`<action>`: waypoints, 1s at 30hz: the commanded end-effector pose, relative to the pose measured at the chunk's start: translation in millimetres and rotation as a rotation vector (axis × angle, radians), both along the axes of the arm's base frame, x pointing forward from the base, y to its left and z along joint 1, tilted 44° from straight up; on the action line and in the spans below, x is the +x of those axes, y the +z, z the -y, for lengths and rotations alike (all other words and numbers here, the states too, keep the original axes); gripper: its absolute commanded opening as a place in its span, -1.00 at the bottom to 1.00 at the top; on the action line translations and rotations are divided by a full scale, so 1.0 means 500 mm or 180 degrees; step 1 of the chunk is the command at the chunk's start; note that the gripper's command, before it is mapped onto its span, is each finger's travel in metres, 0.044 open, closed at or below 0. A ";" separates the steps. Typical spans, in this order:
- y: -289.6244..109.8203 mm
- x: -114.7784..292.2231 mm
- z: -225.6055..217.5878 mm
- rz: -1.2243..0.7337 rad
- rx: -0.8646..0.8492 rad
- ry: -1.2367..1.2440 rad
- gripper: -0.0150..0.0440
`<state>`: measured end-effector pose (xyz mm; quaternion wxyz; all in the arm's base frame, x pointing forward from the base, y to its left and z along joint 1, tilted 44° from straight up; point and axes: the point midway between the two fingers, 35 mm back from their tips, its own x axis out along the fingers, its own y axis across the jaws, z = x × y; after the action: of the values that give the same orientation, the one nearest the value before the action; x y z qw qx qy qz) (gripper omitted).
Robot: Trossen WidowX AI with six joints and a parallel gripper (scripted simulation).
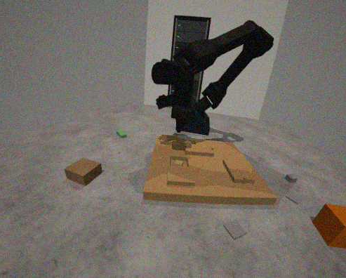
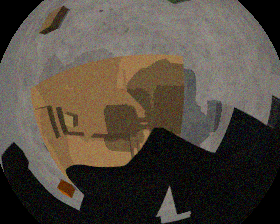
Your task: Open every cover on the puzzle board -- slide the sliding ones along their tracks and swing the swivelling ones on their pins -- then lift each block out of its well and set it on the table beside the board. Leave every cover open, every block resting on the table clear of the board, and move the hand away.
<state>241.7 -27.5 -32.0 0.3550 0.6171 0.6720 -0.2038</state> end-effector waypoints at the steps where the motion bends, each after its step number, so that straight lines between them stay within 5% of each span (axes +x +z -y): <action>1: 0.007 0.000 0.009 0.0006 -0.0014 0.0016 -0.49; 9: 0.014 0.003 0.013 0.0149 -0.0003 0.0158 -0.49; 30: 0.081 0.120 -0.024 0.4769 -0.0104 0.5087 -0.49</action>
<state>276.2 -27.5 -8.1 0.6619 0.2612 0.6565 0.2504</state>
